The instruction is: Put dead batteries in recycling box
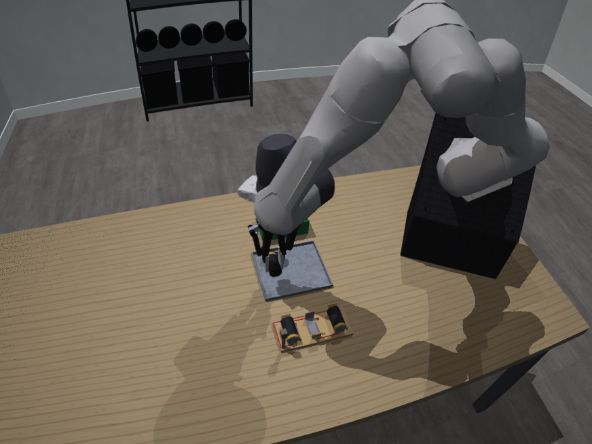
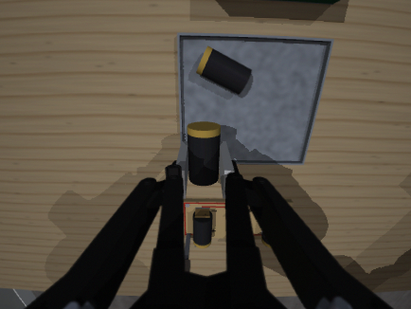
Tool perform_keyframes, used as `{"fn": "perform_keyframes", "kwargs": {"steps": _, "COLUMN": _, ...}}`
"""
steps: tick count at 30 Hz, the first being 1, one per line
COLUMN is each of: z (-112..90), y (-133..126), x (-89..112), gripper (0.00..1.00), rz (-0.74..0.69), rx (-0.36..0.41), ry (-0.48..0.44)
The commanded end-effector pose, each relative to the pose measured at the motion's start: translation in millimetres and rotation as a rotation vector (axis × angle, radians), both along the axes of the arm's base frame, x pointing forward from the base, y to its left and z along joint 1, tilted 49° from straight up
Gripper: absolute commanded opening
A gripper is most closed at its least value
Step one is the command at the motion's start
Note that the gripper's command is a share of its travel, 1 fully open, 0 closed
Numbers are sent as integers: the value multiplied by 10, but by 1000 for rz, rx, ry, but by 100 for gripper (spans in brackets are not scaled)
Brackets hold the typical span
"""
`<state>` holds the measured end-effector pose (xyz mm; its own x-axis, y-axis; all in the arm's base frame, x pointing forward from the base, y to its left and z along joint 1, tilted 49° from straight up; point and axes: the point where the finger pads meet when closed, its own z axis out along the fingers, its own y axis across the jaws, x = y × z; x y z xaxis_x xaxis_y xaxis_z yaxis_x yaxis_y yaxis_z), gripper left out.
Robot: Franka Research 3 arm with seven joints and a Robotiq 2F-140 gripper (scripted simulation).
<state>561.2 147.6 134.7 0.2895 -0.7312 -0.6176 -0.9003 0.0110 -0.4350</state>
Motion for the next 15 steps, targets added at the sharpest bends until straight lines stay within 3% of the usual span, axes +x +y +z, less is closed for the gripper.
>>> {"fn": "perform_keyframes", "kwargs": {"steps": 1, "z": 171, "y": -156, "x": -125, "gripper": 16, "rz": 6, "rx": 15, "ry": 18}}
{"fn": "perform_keyframes", "kwargs": {"steps": 7, "z": 289, "y": -282, "x": -180, "gripper": 16, "rz": 6, "rx": 15, "ry": 18}}
{"fn": "perform_keyframes", "kwargs": {"steps": 15, "z": 351, "y": -193, "x": -257, "gripper": 16, "rz": 6, "rx": 15, "ry": 18}}
